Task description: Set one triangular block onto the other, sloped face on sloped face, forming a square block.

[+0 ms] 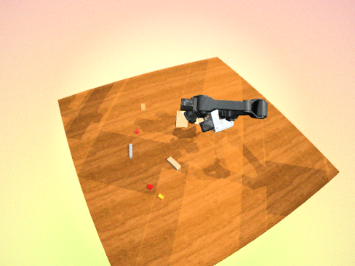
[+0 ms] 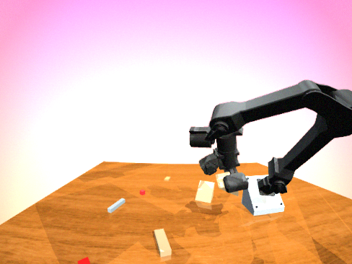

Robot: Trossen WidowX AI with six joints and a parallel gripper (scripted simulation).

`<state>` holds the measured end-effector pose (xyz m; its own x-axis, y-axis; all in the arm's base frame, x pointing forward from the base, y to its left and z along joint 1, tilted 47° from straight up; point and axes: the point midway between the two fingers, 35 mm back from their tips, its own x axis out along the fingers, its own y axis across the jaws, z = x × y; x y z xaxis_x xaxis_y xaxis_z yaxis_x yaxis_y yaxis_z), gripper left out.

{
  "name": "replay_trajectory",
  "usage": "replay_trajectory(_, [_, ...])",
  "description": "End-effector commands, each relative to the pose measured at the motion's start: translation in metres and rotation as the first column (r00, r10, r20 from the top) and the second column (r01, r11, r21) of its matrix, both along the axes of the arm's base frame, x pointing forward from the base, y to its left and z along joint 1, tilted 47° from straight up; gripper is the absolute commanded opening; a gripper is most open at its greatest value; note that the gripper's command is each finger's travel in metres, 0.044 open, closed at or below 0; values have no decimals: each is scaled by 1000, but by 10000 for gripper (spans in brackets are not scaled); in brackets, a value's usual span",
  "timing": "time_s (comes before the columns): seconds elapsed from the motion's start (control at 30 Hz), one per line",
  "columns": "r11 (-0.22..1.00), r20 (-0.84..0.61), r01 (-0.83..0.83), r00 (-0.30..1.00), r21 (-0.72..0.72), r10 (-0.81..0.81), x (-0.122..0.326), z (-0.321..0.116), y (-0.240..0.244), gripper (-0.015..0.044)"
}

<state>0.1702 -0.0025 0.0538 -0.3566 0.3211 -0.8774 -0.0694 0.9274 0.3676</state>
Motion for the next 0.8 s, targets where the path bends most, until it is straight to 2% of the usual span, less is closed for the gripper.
replay_trajectory(0.0, [993, -46, 118, 992, -13, -119, -2, -1, 0, 0])
replay_trajectory(0.37, [888, -162, 451, 873, -92, -460, -2, -2, -2, 0])
replay_trajectory(0.77, [657, -271, 721, 602, -220, -751, -2, -2, -5, 0])
